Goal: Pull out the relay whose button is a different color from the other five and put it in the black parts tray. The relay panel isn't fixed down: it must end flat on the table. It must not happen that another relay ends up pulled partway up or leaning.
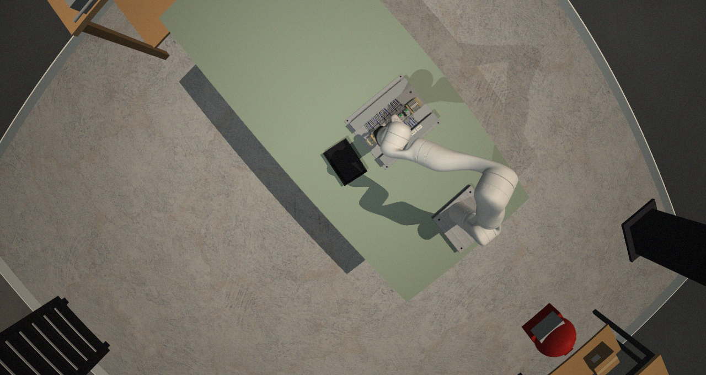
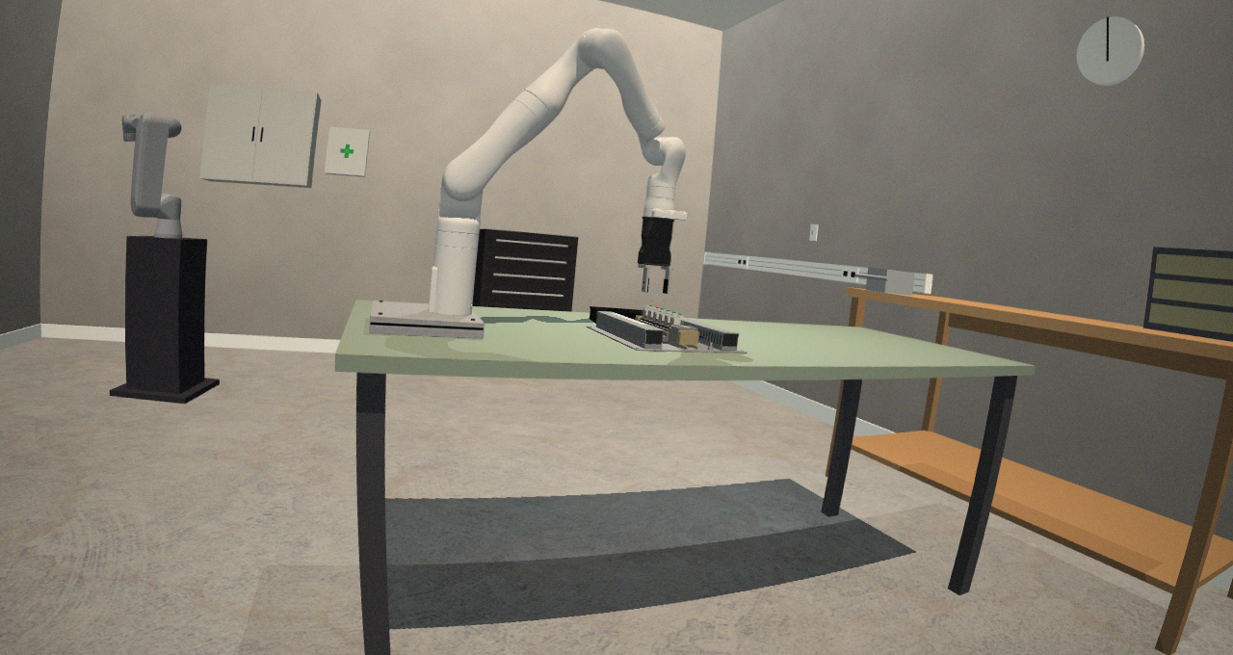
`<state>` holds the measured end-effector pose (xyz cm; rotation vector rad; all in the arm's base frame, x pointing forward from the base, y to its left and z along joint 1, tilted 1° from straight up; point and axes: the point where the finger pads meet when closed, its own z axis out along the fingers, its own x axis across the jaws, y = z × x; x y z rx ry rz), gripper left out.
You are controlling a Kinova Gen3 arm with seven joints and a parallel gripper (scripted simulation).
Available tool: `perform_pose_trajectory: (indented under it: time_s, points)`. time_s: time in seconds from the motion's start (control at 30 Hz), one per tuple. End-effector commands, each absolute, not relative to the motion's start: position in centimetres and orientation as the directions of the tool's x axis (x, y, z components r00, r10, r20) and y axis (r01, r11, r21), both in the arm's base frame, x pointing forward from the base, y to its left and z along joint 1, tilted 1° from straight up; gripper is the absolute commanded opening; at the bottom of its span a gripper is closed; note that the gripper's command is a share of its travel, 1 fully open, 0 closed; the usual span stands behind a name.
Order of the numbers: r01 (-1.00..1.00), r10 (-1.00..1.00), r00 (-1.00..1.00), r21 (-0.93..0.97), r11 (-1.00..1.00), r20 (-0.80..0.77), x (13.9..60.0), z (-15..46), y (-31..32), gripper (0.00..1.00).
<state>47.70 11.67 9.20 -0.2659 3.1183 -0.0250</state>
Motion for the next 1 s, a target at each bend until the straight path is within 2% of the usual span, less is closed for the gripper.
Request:
perform_pose_trajectory:
  time_s: [0.0,0.37,0.97]
  points:
    - [-0.169,-0.169,-0.985,-0.017,0.985,-0.013,47.8,9.0,11.7,0.98]
    - [-0.169,-0.169,-0.985,-0.017,0.985,-0.013,47.9,6.4,11.7,0.98]
    - [-0.169,-0.169,-0.985,-0.017,0.985,-0.013,47.9,6.2,11.7,0.98]
